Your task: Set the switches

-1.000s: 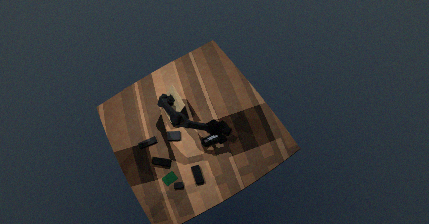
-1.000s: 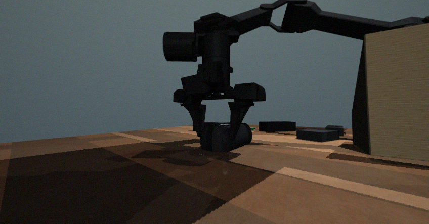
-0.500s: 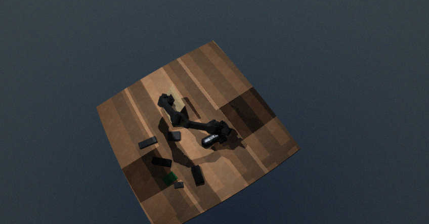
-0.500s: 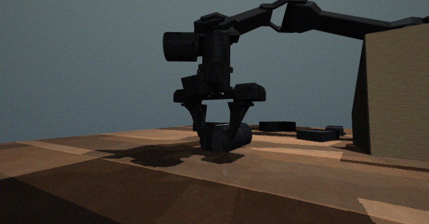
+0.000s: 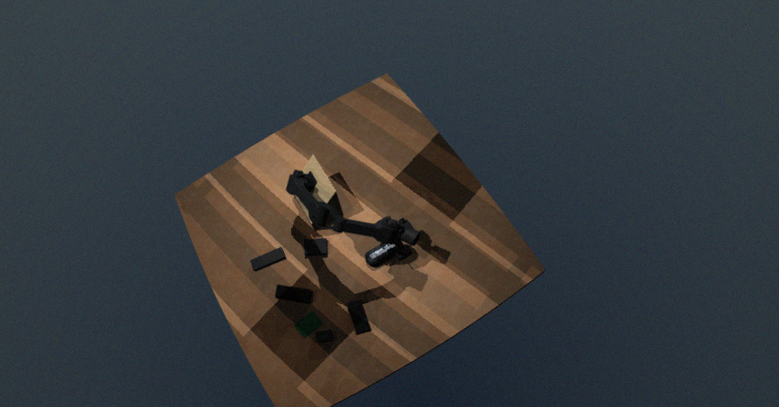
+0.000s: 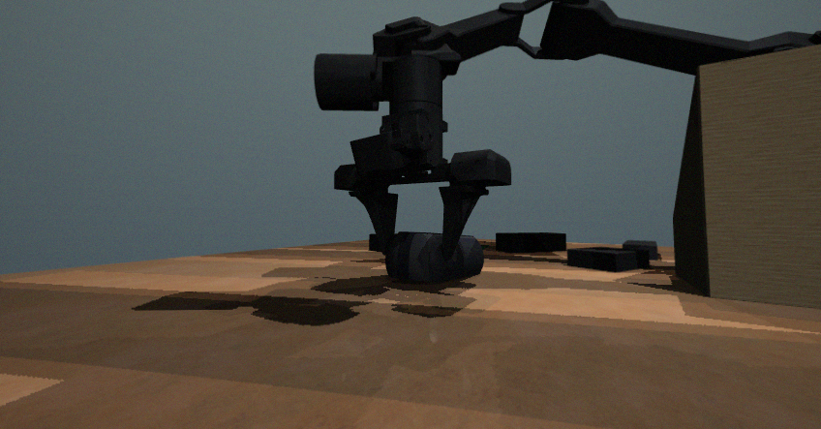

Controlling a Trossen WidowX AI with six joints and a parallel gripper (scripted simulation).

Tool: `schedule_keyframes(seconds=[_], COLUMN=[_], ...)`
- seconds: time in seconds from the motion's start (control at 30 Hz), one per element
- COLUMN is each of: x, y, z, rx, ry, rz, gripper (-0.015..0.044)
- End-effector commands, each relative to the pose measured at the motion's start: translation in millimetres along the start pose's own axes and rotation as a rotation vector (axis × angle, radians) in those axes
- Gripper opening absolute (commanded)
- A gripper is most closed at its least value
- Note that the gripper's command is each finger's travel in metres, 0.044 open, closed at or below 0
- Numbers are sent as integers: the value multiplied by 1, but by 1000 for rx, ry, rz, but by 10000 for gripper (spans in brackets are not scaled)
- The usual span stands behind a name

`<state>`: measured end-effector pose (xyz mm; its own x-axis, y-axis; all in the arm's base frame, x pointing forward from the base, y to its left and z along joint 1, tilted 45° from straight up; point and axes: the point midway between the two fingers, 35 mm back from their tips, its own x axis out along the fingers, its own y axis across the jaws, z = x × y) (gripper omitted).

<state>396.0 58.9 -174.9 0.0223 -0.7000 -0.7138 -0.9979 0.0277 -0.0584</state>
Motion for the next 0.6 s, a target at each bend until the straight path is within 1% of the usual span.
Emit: schedule_keyframes(seconds=[0.0,0.57], x=[-5,-18], y=[-1,-1], z=[-2,-7], rx=[6,6], ry=[-2,-2], rz=[-2,-2], gripper=[336,336])
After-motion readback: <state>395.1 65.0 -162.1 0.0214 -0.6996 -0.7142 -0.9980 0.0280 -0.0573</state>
